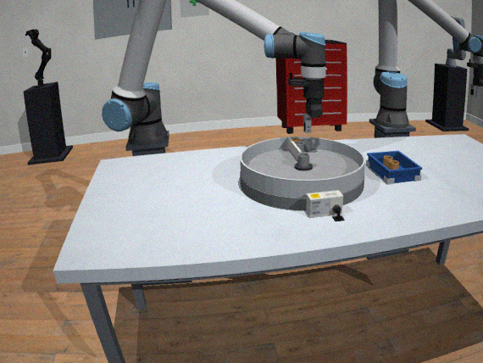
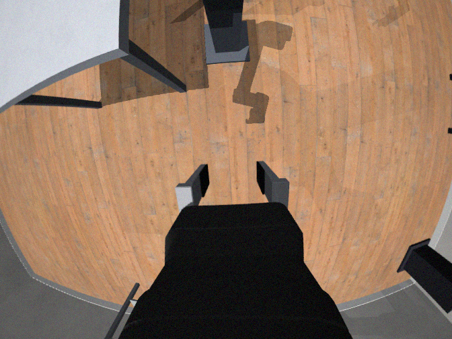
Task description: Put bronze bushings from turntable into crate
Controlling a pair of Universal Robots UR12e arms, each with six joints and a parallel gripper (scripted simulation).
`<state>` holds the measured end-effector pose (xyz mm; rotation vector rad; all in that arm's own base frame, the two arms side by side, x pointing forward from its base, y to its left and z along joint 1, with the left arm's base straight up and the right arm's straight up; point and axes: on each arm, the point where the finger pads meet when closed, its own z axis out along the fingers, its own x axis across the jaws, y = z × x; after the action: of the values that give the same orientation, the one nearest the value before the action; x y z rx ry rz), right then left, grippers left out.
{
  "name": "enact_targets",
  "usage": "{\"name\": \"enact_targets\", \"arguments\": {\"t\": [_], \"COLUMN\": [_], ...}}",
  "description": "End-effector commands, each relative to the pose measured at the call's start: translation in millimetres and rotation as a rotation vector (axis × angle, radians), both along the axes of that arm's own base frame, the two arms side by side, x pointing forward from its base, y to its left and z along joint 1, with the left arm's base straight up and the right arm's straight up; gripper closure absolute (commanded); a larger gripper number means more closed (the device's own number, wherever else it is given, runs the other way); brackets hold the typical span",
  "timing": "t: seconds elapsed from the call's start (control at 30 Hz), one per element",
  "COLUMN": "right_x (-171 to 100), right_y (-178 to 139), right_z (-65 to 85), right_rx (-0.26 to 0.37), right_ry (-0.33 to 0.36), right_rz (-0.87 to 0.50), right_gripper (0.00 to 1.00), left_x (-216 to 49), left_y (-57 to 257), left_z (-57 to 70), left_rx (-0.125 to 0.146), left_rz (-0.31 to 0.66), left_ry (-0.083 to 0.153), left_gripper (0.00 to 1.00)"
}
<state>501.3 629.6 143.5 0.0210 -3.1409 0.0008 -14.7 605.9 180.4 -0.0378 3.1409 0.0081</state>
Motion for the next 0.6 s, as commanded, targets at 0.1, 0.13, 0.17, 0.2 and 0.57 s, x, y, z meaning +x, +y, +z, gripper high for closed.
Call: {"name": "enact_targets", "arguments": {"t": [0.1, 0.13, 0.17, 0.2, 0.57], "right_x": [0.0, 0.0, 0.0, 0.0, 0.0], "right_y": [2.0, 2.0, 2.0, 2.0, 2.0], "right_z": [-0.2, -0.2, -0.2, -0.1, -0.1], "right_rx": [0.002, 0.002, 0.002, 0.002, 0.002], "right_ry": [-0.001, -0.001, -0.001, -0.001, -0.001], "right_rz": [0.002, 0.002, 0.002, 0.002, 0.002], "right_gripper": [0.64, 0.64, 0.64, 0.64, 0.64], "left_x": [-1.7, -1.7, -1.7, -1.7, -1.7], "left_y": [-2.1, -2.1, -2.1, -2.1, -2.1], "left_z": [-3.3, -3.3, -3.3, -3.3, -3.3], "left_rx": [-0.005, -0.005, -0.005, -0.005, -0.005], "left_rz": [0.003, 0.003, 0.003, 0.003, 0.003], "left_ry": [0.0, 0.0, 0.0, 0.0, 0.0], "left_gripper": [0.0, 0.0, 0.0, 0.0, 0.0]}}
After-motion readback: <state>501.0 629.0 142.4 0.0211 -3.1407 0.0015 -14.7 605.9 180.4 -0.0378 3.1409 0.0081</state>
